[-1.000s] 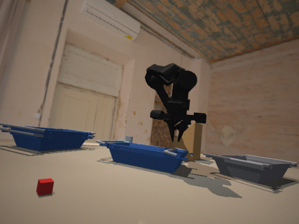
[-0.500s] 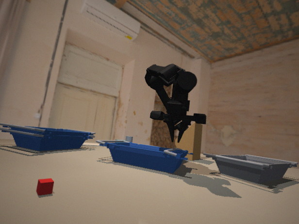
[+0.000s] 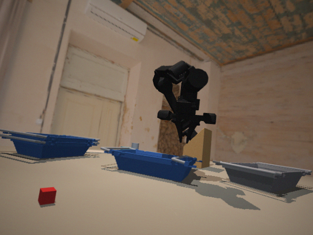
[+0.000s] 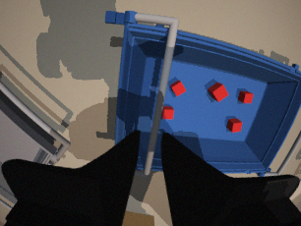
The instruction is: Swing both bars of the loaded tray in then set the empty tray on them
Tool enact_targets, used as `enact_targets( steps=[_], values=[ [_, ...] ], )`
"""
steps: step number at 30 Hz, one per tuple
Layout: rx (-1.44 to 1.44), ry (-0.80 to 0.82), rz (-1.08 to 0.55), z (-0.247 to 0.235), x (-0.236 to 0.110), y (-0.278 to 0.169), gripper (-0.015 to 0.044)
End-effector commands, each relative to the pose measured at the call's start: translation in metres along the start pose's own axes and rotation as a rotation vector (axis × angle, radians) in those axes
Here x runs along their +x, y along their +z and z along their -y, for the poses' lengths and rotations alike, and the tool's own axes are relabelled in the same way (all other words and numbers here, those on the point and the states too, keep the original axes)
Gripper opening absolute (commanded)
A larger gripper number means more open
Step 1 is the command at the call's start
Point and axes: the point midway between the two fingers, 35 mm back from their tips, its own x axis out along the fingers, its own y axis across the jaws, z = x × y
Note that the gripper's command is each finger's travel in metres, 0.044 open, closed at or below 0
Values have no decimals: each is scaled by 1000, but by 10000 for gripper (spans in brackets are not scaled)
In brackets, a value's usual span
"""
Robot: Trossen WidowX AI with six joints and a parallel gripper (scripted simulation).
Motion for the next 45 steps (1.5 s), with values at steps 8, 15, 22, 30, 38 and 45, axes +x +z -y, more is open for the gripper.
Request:
enact_targets(
  steps=[8, 15, 22, 30, 38, 45],
  values=[
    [-82, -1, 49, -2, -127, -6, 80],
    [-48, 31, 45, 65, -71, 18, 80],
    [-4, 33, 40, 164, -26, 16, 80],
    [39, -2, 12, 251, 15, -11, 80],
    [39, -2, 12, 251, 20, -11, 80],
    [39, -2, 12, 251, 52, -9, 80]
  ],
)
